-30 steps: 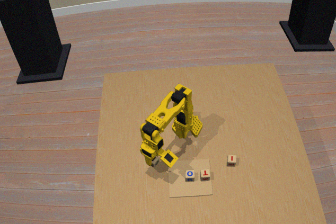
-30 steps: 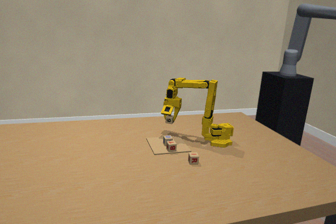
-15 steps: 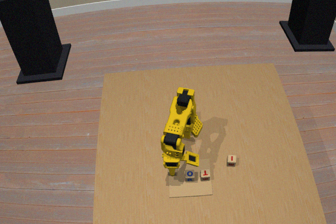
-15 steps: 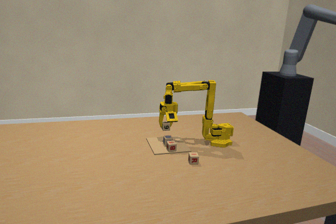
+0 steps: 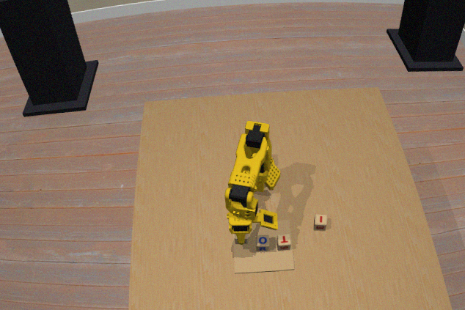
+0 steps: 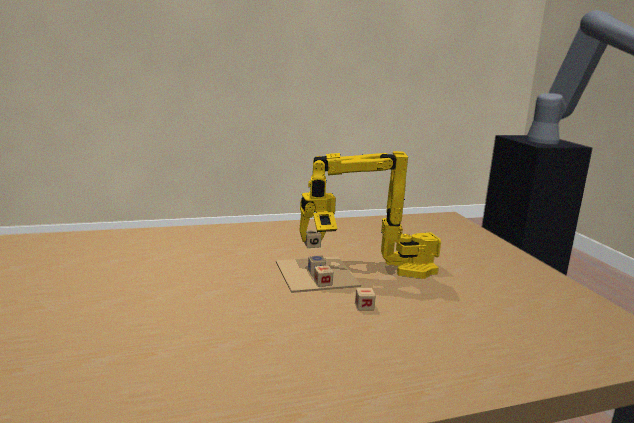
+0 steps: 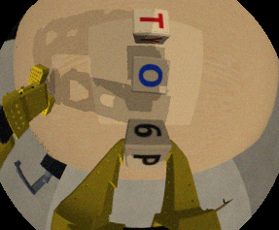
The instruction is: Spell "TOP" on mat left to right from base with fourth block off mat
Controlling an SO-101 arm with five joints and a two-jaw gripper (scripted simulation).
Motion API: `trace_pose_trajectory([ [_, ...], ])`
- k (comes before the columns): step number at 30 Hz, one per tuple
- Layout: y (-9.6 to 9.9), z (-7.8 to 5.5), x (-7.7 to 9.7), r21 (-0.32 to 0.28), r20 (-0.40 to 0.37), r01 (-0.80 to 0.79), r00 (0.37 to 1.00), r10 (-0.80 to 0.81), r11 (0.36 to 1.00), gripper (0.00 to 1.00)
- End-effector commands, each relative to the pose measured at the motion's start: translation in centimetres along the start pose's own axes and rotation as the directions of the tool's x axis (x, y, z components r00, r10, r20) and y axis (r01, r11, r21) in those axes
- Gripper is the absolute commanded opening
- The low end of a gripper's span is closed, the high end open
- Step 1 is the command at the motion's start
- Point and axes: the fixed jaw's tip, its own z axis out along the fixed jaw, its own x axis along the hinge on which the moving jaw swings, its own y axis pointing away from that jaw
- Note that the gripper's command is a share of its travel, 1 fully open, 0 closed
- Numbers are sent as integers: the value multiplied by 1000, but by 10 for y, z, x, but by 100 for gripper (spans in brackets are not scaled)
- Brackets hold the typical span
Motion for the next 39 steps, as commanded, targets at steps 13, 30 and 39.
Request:
trace_pose_trajectory([
  [13, -13, -17, 0, 113, -29, 34, 999, -31, 993, 0],
  [30, -13, -14, 0, 113, -29, 34, 999, -31, 993, 0],
  [39, -14, -11, 0, 113, -29, 34, 999, -31, 993, 0],
])
